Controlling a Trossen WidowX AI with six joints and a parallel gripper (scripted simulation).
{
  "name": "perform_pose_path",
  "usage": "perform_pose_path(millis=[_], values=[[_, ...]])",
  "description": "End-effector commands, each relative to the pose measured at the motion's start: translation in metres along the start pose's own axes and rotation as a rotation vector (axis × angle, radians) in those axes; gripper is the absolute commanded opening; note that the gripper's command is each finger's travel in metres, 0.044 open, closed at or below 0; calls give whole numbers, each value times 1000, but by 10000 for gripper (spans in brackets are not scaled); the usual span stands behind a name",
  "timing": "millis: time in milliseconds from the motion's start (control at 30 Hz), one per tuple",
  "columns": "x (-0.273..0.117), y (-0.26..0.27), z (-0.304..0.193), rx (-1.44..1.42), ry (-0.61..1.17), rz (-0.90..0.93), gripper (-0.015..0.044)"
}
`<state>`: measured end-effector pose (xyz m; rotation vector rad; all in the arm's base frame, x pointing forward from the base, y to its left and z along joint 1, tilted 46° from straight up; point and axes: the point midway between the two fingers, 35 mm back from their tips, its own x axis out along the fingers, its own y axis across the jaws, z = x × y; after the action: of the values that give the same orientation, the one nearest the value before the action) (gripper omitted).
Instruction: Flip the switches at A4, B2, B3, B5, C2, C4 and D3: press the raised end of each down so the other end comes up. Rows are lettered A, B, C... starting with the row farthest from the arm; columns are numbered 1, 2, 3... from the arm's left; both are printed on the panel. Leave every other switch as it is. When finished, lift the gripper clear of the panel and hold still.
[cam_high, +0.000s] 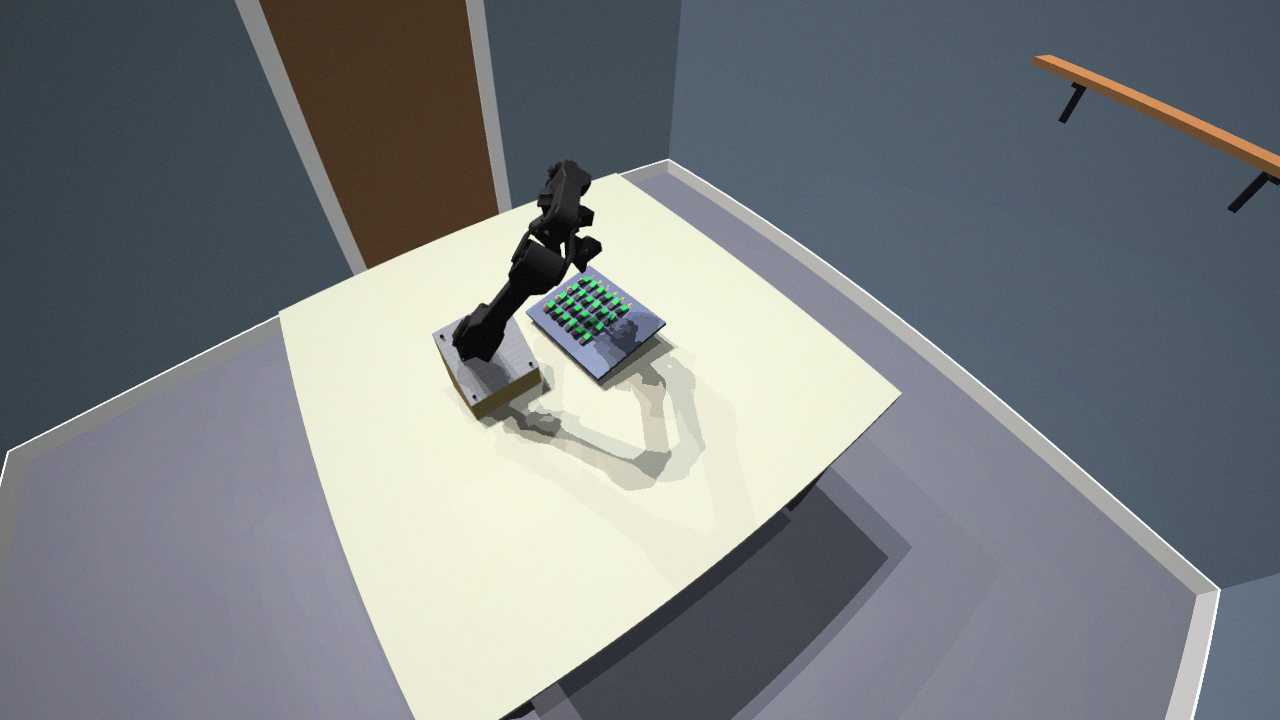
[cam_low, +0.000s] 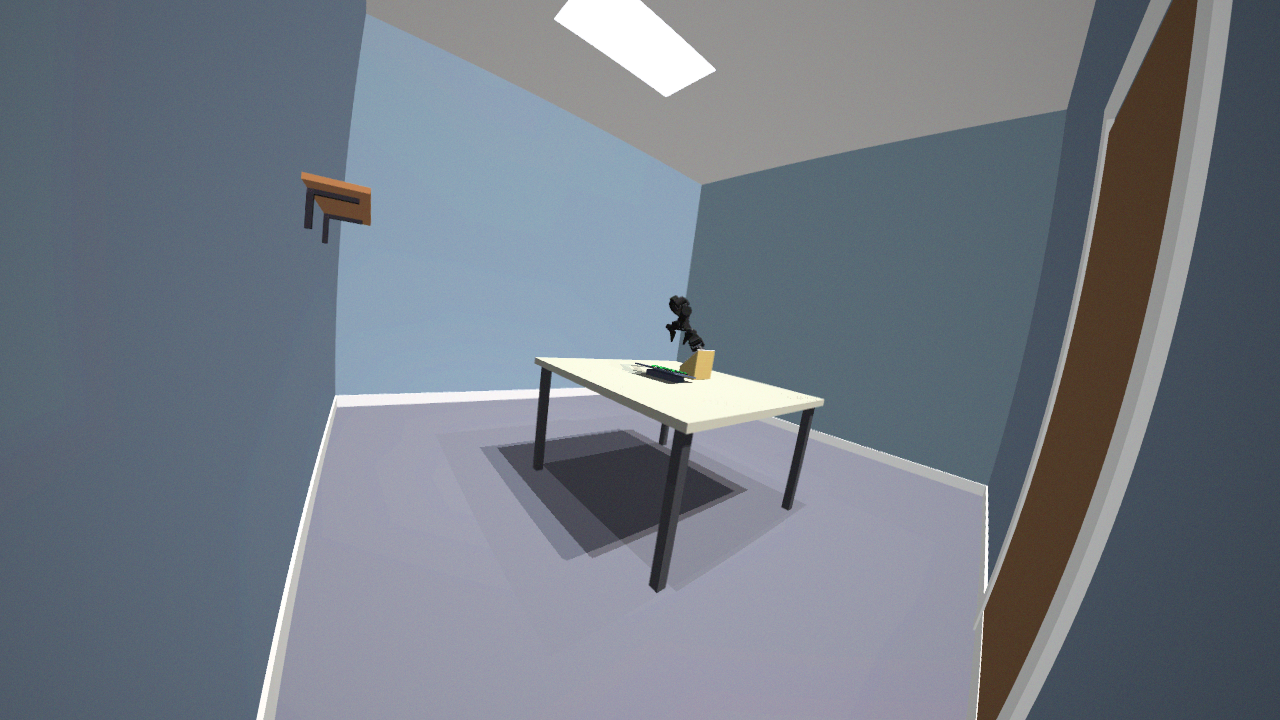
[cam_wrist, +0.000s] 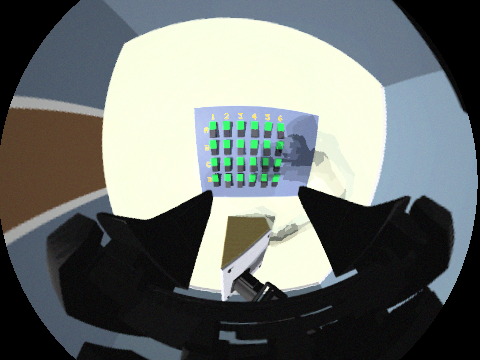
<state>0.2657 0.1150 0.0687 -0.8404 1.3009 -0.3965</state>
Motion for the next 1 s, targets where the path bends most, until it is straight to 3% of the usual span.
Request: perform_pose_path(millis=[0,233,467,967], values=[[2,0,2,1,0,2,374],[91,-21,52,61,-10,27,190],[112,-21,54,64,-23,27,6],[140,-21,53,63,-36,23,0]])
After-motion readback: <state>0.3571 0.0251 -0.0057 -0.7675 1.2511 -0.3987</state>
